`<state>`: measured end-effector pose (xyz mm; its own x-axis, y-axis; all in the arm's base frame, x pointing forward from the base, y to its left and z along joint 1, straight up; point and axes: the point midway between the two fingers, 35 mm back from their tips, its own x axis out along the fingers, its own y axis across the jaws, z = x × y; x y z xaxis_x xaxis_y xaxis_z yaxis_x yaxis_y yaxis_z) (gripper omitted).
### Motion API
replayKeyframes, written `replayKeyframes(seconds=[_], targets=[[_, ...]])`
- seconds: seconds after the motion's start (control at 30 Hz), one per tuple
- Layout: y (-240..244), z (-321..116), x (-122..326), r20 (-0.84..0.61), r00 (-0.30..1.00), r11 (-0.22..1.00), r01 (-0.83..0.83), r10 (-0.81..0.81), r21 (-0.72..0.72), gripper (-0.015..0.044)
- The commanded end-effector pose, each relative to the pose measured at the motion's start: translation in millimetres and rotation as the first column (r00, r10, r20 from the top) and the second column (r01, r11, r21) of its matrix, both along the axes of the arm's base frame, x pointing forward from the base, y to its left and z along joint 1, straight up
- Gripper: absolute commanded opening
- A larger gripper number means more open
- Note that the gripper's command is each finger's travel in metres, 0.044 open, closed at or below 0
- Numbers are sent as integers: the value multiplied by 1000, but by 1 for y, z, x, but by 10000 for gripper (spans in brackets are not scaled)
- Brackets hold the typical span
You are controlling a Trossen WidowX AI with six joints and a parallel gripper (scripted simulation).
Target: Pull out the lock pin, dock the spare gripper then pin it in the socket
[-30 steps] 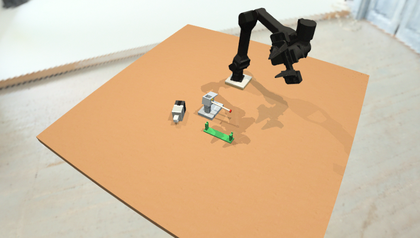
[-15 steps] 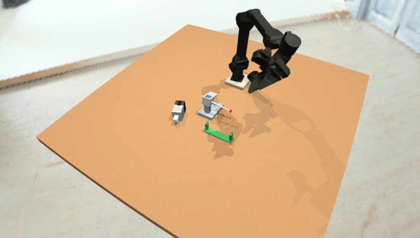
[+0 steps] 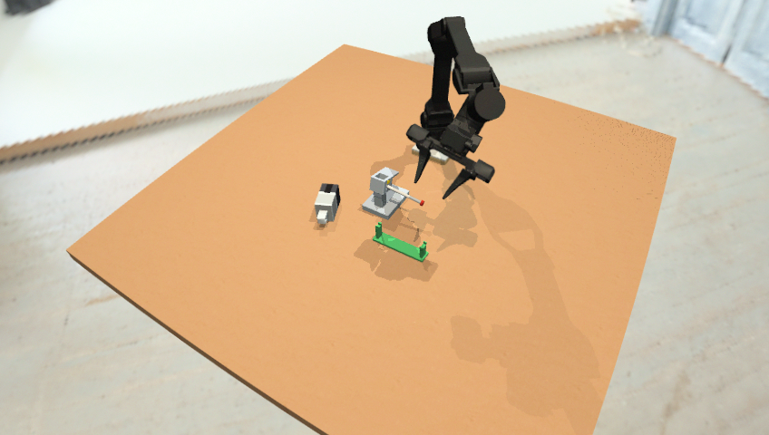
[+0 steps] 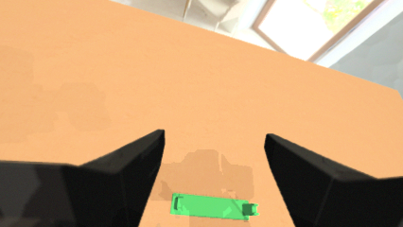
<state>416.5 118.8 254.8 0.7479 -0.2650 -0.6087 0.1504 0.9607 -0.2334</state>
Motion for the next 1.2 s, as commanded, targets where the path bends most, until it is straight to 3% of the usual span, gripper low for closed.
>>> replayKeyframes(seconds=[0.0,0.2,0.43,0.97,1.17], targets=[[-48,-45,-42,-581,706,792,-588,405,-162,300],[-68,-59,-76,-746,369,556,-831,554,1,300],[-82,-63,-117,-743,-21,239,-941,669,241,300],[-82,-65,-117,-742,-25,235,-941,670,244,300],[-81,-106,-114,-742,-25,235,-941,670,243,300]])
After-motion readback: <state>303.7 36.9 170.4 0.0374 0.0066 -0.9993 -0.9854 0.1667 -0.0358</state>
